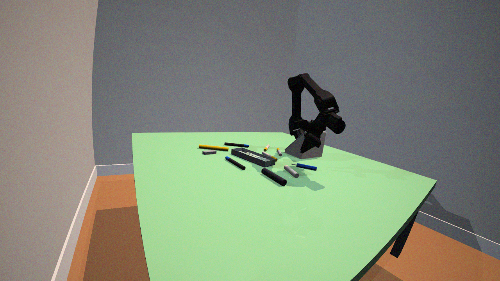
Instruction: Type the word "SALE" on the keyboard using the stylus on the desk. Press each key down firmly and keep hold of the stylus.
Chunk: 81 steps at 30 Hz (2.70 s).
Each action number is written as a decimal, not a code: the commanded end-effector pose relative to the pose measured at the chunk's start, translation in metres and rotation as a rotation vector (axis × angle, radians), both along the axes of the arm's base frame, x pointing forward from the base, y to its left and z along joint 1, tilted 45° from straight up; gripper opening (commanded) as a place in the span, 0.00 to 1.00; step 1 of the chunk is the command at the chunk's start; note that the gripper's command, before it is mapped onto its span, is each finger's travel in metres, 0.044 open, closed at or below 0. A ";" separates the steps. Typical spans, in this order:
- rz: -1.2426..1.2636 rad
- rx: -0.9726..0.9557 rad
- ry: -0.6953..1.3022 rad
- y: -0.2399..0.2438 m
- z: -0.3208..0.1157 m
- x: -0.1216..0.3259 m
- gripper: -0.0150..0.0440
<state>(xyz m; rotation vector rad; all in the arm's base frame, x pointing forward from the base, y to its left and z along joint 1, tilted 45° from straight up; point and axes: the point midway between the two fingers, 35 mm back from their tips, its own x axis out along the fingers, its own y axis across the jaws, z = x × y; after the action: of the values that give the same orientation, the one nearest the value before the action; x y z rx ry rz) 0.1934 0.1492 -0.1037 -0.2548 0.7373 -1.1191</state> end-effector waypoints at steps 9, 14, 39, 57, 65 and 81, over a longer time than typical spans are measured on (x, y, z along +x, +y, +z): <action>-0.007 -0.016 -0.187 0.002 -0.014 -0.017 0.51; -0.007 -0.016 -0.187 -0.001 -0.016 -0.018 0.51; -0.007 -0.016 -0.187 -0.012 -0.029 -0.020 0.51; -0.007 -0.016 -0.187 -0.021 -0.037 -0.019 0.51; -0.007 -0.017 -0.188 -0.025 -0.041 -0.019 0.51; -0.007 -0.017 -0.188 -0.033 -0.049 -0.019 0.51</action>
<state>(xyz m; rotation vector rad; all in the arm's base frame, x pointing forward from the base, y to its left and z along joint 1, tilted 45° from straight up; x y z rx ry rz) 0.1746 0.1191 -0.1505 -0.1512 0.5621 -1.1431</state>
